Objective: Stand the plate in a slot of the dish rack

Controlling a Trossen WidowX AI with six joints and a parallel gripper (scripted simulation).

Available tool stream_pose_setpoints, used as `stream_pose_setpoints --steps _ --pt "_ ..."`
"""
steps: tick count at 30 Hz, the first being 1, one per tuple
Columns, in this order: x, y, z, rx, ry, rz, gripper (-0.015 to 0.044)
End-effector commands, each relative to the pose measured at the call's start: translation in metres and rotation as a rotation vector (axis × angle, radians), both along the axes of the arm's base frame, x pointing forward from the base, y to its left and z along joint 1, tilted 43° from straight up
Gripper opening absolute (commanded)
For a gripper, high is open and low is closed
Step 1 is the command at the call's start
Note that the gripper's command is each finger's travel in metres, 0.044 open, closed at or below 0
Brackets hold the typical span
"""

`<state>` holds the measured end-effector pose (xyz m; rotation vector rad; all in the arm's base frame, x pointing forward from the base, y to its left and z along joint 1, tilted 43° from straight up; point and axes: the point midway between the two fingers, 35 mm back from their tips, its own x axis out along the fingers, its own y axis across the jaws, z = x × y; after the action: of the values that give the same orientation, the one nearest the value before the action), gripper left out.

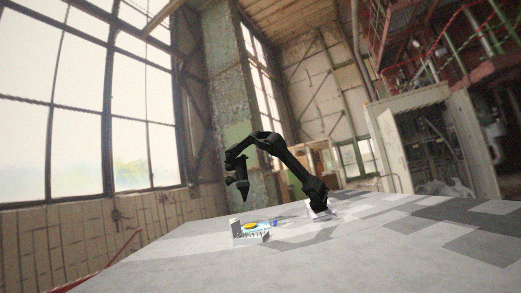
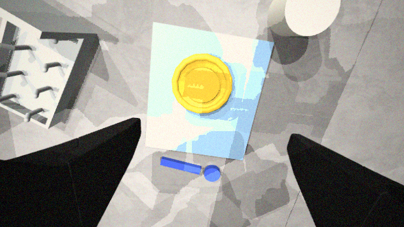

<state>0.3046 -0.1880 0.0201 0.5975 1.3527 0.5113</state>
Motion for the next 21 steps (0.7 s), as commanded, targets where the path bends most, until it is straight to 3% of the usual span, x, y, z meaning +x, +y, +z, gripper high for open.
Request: stream_pose_setpoints --steps 1,21 --pt "0.005 0.043 -0.042 0.015 0.054 0.031 0.04" --pt "0.011 0.066 -0.062 0.013 0.06 0.033 0.04"
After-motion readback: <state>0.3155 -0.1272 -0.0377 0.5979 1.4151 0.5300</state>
